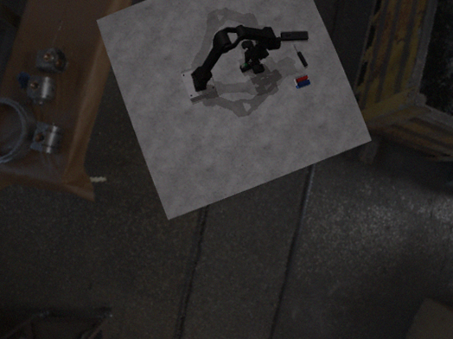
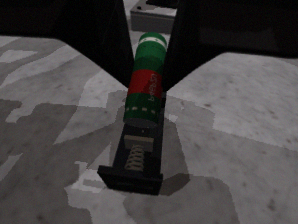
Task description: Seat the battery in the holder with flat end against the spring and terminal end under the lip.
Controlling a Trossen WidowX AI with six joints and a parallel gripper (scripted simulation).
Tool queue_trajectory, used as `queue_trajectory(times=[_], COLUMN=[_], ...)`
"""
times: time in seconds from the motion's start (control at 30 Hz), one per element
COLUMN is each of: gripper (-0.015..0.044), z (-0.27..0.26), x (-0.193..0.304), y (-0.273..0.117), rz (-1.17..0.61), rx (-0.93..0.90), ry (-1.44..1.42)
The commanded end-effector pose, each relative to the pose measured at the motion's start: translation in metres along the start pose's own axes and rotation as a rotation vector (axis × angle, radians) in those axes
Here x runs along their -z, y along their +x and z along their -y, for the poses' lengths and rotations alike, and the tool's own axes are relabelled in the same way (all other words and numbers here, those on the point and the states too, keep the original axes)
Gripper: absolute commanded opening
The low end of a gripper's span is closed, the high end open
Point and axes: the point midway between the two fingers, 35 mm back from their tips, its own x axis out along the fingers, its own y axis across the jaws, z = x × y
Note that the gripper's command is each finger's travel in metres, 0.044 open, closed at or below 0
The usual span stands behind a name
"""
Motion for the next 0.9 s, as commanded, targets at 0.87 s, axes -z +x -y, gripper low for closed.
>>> queue_trajectory(times=[0.87], gripper=[0.0073], z=[0.000], x=[-0.013], y=[0.008], rz=[-0.146], rx=[0.002], ry=[-0.005])
